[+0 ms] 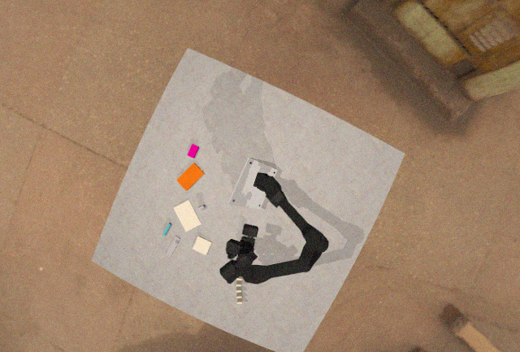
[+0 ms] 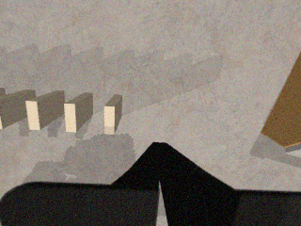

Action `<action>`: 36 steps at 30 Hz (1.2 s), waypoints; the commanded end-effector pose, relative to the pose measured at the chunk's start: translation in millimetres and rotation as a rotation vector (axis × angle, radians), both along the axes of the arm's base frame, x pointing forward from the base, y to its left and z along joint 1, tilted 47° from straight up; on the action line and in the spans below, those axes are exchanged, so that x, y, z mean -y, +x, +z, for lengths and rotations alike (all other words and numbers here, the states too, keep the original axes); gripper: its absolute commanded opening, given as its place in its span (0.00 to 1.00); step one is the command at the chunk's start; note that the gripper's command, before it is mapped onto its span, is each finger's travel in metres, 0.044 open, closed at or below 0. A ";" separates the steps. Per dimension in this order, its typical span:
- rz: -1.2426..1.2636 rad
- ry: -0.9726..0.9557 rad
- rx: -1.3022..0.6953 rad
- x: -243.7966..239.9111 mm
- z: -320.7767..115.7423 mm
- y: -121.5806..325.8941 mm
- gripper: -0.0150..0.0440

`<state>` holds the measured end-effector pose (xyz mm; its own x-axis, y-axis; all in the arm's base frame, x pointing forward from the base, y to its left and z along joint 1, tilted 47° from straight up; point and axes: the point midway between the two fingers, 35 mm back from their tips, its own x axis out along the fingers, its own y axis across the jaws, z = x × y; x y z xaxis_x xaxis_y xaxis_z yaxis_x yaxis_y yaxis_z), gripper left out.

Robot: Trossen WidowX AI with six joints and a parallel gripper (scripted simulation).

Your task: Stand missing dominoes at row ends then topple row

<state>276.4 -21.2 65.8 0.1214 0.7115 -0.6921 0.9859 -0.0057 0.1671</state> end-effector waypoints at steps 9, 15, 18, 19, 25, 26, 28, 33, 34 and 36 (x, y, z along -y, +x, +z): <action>-0.004 0.006 -0.002 -1.0 0.0 -0.1 0.25; -0.004 0.006 -0.002 -1.0 0.0 -0.1 0.25; -0.004 0.006 -0.002 -1.0 0.0 -0.1 0.25; -0.004 0.006 -0.002 -1.0 0.0 -0.1 0.25; -0.004 0.006 -0.002 -1.0 0.0 -0.1 0.25; -0.004 0.006 -0.002 -1.0 0.0 -0.1 0.25; -0.004 0.005 -0.002 -2.7 -2.0 0.7 0.25; -0.004 0.007 -0.001 -51.7 -47.7 10.4 0.25; -0.004 0.009 0.000 -57.7 -52.3 10.4 0.25; -0.004 0.010 0.000 -59.7 -53.8 10.4 0.25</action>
